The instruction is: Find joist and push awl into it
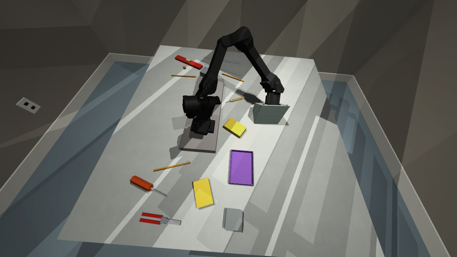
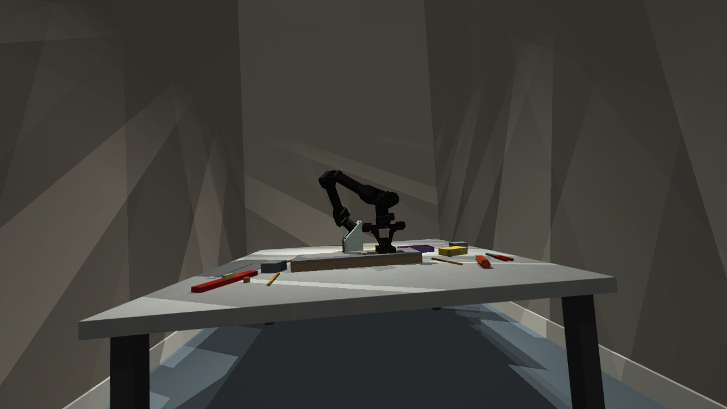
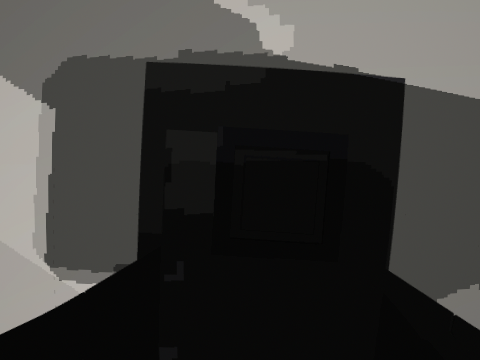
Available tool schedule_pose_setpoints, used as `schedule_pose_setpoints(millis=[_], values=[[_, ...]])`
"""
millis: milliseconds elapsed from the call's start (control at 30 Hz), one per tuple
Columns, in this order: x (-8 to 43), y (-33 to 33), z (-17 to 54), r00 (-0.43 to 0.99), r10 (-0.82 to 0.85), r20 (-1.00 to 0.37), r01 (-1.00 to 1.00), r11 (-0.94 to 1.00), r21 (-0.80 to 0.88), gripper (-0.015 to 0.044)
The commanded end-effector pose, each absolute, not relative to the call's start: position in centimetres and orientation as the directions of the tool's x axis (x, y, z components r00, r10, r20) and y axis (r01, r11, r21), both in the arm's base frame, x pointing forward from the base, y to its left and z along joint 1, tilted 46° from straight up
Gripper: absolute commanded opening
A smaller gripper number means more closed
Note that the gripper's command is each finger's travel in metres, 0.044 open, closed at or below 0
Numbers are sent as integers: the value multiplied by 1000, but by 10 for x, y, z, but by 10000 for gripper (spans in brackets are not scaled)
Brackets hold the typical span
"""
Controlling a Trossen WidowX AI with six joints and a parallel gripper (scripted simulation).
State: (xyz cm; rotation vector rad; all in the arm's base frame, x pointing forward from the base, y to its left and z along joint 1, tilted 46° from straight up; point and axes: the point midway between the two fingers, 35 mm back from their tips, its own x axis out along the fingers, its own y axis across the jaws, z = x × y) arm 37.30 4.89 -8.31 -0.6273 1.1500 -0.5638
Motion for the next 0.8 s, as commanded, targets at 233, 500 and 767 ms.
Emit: schedule_pose_setpoints(millis=[233,500,767], values=[[376,75,-108,310,-686,-658,85,709,-700,0],[378,94,-126,310,-685,-659,85,711,-698,0],[378,98,-129,312,-689,-654,84,705,-704,0]])
